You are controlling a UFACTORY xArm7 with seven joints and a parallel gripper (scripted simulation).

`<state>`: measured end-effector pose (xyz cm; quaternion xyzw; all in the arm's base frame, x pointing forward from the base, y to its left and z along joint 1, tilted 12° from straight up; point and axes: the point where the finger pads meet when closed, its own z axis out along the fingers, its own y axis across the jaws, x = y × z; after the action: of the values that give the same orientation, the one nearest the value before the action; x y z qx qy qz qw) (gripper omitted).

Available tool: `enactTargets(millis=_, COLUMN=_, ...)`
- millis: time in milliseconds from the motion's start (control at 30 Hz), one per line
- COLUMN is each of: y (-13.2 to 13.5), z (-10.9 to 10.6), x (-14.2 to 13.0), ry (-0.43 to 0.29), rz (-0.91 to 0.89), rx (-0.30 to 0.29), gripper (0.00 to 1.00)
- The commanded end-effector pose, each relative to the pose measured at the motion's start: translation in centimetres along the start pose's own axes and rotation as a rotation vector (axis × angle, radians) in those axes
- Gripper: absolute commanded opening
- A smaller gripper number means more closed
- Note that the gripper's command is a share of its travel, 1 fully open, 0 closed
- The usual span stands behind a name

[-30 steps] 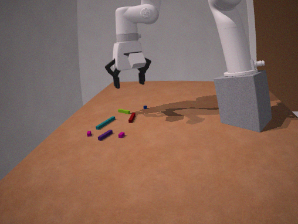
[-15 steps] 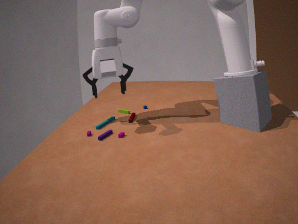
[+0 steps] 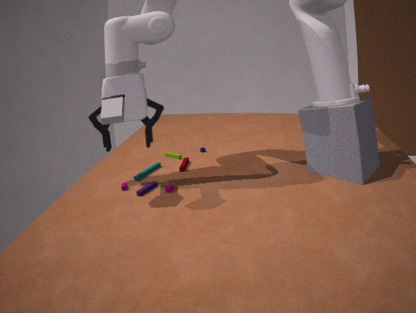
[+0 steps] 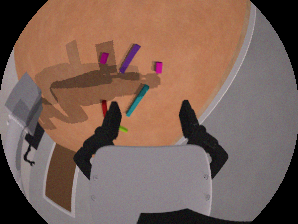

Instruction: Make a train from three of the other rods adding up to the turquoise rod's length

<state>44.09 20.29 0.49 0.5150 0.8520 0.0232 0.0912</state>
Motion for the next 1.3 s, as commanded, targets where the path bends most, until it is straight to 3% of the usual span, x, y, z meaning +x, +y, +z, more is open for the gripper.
enactTargets(millis=0, y=1.63, z=0.35, x=2.16, ry=-0.035, rz=0.056, rx=-0.003, gripper=1.00)
enactTargets(millis=133, y=1.64, z=0.35, x=2.19, ry=-0.035, rz=0.056, rx=-0.003, gripper=1.00)
enactTargets(millis=167, y=1.64, z=0.35, x=2.19, ry=-0.035, rz=0.056, rx=-0.003, gripper=0.24)
enactTargets(millis=1267, y=1.64, z=0.35, x=2.19, ry=-0.035, rz=0.056, rx=-0.003, gripper=0.24)
